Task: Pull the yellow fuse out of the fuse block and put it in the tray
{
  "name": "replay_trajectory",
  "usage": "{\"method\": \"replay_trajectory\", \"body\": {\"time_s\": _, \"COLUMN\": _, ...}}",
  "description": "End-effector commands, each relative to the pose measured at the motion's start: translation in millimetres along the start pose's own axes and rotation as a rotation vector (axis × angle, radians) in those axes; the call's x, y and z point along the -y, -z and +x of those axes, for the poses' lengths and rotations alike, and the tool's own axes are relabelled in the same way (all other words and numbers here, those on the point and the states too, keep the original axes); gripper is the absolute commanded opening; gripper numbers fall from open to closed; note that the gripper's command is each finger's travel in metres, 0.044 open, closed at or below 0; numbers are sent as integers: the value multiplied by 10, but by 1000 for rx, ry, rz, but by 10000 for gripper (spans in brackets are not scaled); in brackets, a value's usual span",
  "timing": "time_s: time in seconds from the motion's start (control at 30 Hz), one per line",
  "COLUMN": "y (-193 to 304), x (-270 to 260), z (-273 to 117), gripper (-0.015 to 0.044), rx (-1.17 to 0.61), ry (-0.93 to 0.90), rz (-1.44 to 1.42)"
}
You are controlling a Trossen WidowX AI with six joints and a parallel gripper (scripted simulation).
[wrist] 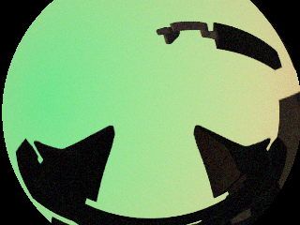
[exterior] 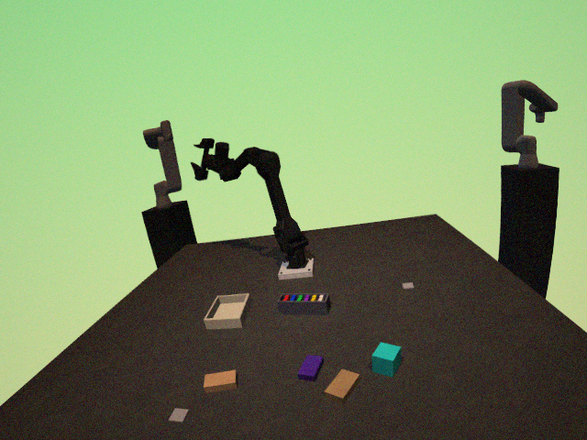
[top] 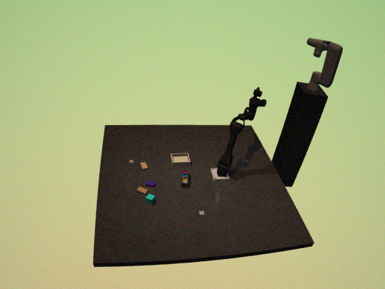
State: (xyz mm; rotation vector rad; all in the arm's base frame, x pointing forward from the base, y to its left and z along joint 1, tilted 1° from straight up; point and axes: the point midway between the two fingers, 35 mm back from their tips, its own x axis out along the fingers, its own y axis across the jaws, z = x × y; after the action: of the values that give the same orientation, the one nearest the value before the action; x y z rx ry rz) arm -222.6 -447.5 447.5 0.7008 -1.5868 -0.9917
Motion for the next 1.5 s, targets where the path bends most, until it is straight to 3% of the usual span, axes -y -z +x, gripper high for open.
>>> {"method": "replay_trajectory", "body": {"time_s": 0.0, "y": 25, "x": 12, "z": 3, "gripper": 374, "rx": -3, "ry": 4, "rz": 1}}
{"method": "replay_trajectory", "body": {"time_s": 0.4, "y": 1862, "x": 654, "z": -151, "gripper": 69, "rx": -299, "ry": 258, "rz": -8}}
{"method": "replay_trajectory", "body": {"time_s": 0.67, "y": 3067, "x": 850, "z": -660, "gripper": 69, "rx": -559, "ry": 378, "rz": -43}}
{"method": "replay_trajectory", "body": {"time_s": 0.83, "y": 3789, "x": 983, "z": -1213, "gripper": 69, "rx": -743, "ry": 484, "rz": -88}}
{"method": "replay_trajectory", "body": {"time_s": 1.17, "y": 4883, "x": 1047, "z": -2661, "gripper": 69, "rx": -1159, "ry": 628, "rz": -261}}
{"method": "replay_trajectory", "body": {"time_s": 1.47, "y": 5326, "x": 903, "z": -4198, "gripper": 69, "rx": -1579, "ry": 653, "rz": -495}}
